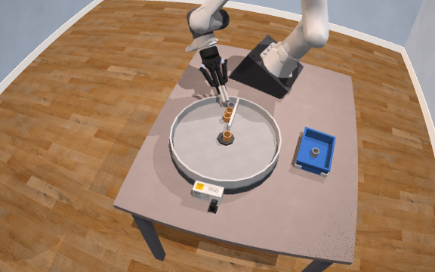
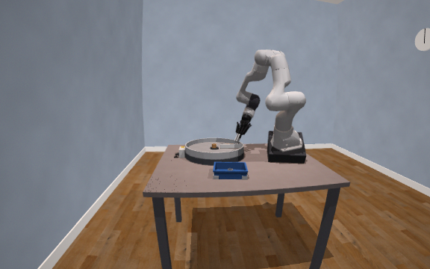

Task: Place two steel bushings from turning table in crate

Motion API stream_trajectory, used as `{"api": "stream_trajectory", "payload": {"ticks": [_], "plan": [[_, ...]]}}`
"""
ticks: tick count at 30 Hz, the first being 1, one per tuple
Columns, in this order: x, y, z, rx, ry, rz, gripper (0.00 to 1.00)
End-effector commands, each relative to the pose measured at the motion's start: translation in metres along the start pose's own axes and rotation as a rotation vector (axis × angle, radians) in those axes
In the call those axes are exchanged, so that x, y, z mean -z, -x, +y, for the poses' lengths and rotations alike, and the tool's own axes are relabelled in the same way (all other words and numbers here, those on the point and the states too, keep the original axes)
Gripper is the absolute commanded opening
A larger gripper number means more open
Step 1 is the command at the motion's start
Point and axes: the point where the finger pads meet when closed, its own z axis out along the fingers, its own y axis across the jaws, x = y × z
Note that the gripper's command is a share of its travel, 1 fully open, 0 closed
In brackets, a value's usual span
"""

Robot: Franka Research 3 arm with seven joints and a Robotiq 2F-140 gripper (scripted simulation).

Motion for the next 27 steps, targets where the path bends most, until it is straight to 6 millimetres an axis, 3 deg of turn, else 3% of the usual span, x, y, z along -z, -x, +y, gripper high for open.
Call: {"api": "stream_trajectory", "payload": {"ticks": [1,27], "plan": [[-0.0016,-0.0019,-0.0015,0.008,-0.003,0.002,0.06],[-0.0065,-0.0060,-0.0018,0.008,-0.003,0.002,0.06]]}}
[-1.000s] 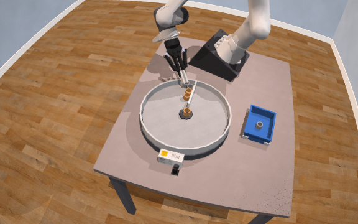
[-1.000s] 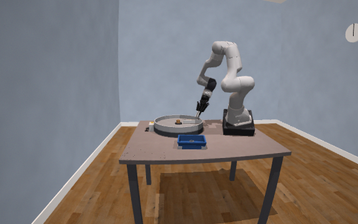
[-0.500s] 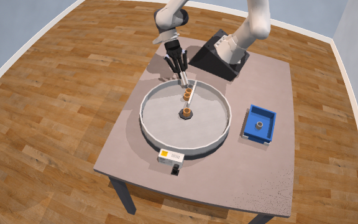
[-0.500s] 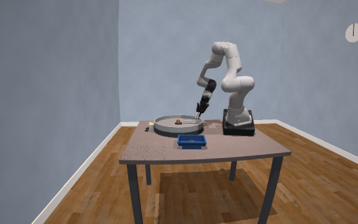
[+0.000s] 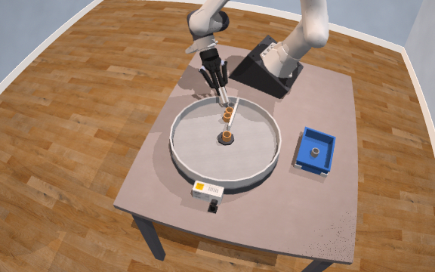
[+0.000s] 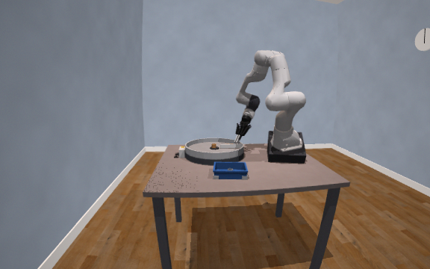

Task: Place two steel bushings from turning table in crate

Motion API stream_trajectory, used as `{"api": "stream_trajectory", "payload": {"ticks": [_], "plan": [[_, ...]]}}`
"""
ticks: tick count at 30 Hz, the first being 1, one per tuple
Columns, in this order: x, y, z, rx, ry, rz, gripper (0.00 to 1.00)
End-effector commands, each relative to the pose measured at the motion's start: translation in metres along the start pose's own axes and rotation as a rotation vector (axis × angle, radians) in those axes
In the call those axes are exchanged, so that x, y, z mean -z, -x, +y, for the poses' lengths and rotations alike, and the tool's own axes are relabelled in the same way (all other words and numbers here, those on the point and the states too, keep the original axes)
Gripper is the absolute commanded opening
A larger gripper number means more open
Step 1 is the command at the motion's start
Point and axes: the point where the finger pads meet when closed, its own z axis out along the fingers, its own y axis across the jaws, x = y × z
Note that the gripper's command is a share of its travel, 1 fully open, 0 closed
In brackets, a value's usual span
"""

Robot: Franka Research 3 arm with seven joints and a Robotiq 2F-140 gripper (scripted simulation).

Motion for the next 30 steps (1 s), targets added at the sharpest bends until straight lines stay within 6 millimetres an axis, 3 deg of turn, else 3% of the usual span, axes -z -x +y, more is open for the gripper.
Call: {"api": "stream_trajectory", "payload": {"ticks": [1,14,15,30], "plan": [[0.0003,-0.0006,-0.0015,0.007,-0.003,0.002,0.06],[0.0003,-0.0006,-0.0015,0.007,-0.003,0.002,0.06],[0.0003,-0.0006,-0.0015,0.007,-0.003,0.002,0.00],[0.0003,-0.0006,-0.0015,0.007,-0.003,0.002,0.00]]}}
